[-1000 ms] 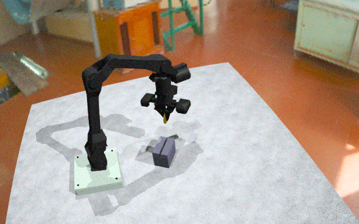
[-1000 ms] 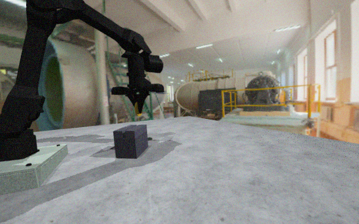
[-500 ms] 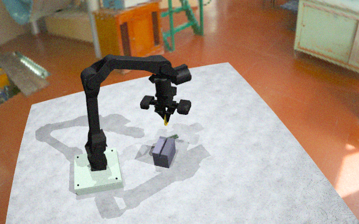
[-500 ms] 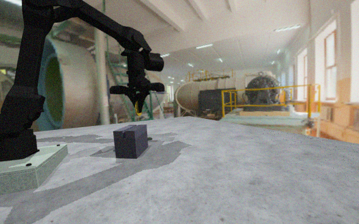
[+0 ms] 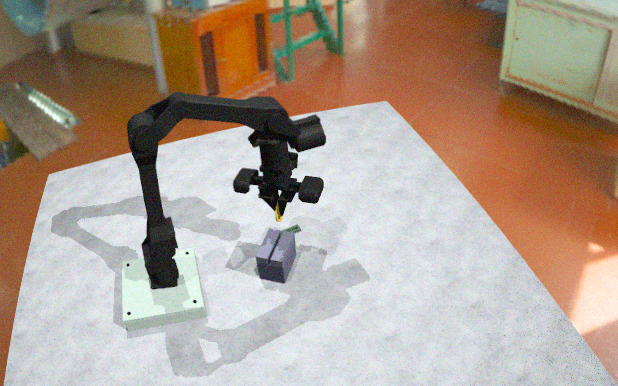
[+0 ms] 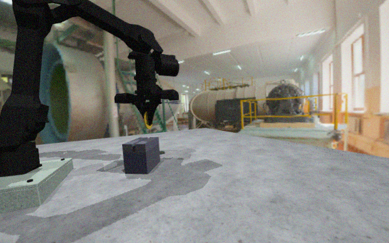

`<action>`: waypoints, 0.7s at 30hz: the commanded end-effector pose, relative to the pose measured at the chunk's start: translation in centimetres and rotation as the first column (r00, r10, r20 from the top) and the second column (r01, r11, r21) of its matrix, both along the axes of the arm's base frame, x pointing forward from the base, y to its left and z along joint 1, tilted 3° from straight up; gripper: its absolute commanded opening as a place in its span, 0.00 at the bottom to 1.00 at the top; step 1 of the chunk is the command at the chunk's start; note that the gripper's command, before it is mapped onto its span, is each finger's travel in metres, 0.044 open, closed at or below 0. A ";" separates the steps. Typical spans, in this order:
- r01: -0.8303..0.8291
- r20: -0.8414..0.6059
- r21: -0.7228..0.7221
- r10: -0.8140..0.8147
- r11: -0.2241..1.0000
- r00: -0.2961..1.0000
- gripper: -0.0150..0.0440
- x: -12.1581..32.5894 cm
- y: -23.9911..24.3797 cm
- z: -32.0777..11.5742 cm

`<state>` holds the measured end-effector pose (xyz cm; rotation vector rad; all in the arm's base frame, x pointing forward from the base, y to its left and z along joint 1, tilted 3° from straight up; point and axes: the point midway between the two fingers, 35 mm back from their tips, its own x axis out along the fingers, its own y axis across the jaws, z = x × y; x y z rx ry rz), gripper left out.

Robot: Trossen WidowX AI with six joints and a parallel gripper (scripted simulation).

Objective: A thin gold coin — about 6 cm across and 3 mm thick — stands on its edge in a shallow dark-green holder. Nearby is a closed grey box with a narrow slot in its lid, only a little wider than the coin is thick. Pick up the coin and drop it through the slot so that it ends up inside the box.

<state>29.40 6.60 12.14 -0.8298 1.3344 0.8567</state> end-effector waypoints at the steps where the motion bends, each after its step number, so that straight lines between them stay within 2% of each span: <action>1: -0.001 -0.008 0.000 0.001 1.000 1.000 0.25 -0.5 -1.1 -0.3; 21: 0.000 -0.010 -0.003 0.000 1.000 1.000 0.25 -2.3 -5.3 -0.7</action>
